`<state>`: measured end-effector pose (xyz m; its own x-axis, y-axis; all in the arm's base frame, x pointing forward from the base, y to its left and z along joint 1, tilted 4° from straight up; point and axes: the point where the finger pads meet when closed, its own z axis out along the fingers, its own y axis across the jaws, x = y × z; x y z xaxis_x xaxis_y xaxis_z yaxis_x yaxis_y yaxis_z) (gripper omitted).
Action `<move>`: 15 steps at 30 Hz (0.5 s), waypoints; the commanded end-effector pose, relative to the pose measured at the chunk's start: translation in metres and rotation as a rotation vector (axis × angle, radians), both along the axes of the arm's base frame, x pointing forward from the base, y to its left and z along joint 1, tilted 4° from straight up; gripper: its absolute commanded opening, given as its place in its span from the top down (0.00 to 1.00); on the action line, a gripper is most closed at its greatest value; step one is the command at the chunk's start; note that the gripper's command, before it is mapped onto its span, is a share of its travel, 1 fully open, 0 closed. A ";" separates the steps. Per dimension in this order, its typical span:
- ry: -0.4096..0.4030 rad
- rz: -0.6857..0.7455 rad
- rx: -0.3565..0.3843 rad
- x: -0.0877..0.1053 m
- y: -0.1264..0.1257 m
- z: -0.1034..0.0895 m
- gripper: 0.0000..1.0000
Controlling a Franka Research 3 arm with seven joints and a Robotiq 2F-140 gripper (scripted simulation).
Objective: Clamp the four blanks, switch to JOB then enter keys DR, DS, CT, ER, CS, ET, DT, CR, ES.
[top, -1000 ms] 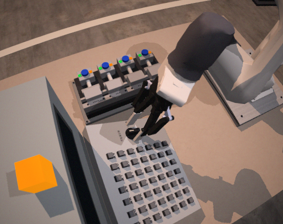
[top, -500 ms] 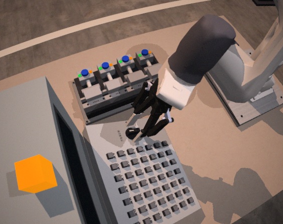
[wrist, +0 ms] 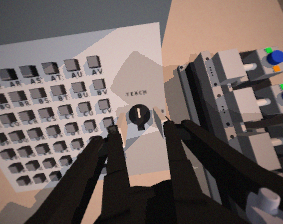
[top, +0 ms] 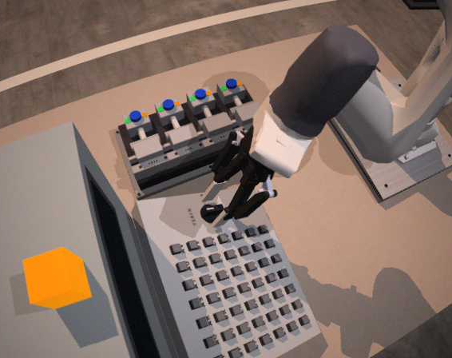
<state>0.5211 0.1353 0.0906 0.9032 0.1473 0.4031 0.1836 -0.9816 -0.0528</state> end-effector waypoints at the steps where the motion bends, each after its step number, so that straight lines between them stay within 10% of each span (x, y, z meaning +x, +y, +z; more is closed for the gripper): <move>1: -0.002 -0.036 0.000 0.001 0.001 0.001 0.67; 11: -0.002 -0.036 0.000 0.001 0.001 0.001 0.67; 12: -0.002 -0.036 0.000 0.001 0.001 0.001 1.00; 15: -0.002 -0.036 0.000 0.001 0.001 0.001 1.00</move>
<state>0.5212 0.1355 0.0905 0.9048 0.1364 0.4035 0.1709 -0.9840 -0.0506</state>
